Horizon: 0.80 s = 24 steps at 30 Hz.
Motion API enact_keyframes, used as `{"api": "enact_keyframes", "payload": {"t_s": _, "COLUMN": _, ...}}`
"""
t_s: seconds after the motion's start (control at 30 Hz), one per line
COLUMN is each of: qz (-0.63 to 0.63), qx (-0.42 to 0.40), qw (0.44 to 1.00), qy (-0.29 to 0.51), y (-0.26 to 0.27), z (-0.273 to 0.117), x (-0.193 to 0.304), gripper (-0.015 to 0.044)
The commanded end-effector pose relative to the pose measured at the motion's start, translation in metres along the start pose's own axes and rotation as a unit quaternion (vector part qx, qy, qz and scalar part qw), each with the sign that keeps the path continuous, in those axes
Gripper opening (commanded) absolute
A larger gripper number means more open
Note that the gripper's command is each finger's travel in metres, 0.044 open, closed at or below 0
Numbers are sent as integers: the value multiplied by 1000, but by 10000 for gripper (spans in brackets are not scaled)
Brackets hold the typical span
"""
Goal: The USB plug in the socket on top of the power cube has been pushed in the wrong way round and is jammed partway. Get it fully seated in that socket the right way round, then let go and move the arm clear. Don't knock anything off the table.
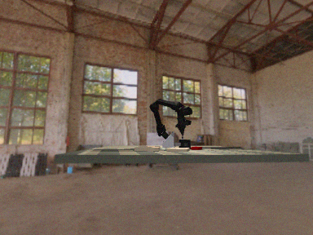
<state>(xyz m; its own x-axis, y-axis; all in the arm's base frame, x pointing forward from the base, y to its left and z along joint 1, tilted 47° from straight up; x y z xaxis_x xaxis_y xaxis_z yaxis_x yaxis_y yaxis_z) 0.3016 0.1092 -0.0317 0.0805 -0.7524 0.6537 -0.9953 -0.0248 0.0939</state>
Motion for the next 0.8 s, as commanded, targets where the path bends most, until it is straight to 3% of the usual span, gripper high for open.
{"api": "enact_keyframes", "payload": {"t_s": 0.0, "qz": -2, "qx": 1, "qw": 1000, "qy": 1, "y": 0, "z": 1, "x": 0, "gripper": 0}}
{"api": "enact_keyframes", "payload": {"t_s": 0.77, "qz": -2, "qx": 1, "qw": 1000, "qy": 1, "y": 0, "z": 4, "x": 0, "gripper": 0}}
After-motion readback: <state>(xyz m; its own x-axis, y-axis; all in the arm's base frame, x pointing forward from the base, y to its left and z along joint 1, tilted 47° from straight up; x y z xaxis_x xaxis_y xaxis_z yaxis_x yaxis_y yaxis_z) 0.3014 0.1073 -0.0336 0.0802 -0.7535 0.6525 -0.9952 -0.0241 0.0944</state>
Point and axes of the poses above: the point midway between the two fingers, 35 mm back from their tips, its own z axis out along the fingers, its own y axis across the jaws, x = y × z, the point moved 2 cm from there along -z, back along the fingers, and after that the axes turned 2 degrees about z, right-handed, at the moved point
